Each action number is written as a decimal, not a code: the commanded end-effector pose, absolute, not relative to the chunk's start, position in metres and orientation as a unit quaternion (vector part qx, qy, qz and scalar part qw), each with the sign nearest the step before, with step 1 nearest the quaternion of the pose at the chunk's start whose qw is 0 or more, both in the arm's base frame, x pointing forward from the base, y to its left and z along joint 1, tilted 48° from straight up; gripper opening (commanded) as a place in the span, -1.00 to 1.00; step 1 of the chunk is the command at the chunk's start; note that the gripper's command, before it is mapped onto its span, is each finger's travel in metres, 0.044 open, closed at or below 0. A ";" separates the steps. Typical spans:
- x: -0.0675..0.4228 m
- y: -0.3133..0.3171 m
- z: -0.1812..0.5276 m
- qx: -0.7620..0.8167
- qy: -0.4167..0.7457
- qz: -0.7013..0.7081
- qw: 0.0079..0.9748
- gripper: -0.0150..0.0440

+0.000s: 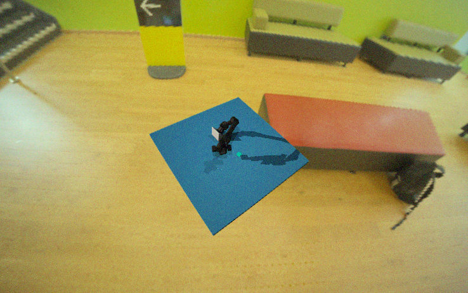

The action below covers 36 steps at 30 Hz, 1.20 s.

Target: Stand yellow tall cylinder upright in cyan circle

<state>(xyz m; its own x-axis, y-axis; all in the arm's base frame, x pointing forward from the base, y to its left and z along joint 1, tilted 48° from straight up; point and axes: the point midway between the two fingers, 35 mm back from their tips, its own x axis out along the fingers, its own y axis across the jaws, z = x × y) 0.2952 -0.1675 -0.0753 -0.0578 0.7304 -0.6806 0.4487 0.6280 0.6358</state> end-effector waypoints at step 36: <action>0.337 -0.099 0.022 0.392 0.713 0.146 0.563 -0.14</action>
<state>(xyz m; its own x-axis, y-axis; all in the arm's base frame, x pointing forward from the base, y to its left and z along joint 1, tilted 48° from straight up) 0.3358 -0.1063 0.0124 -0.0607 0.7225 -0.6887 0.3979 0.6503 0.6471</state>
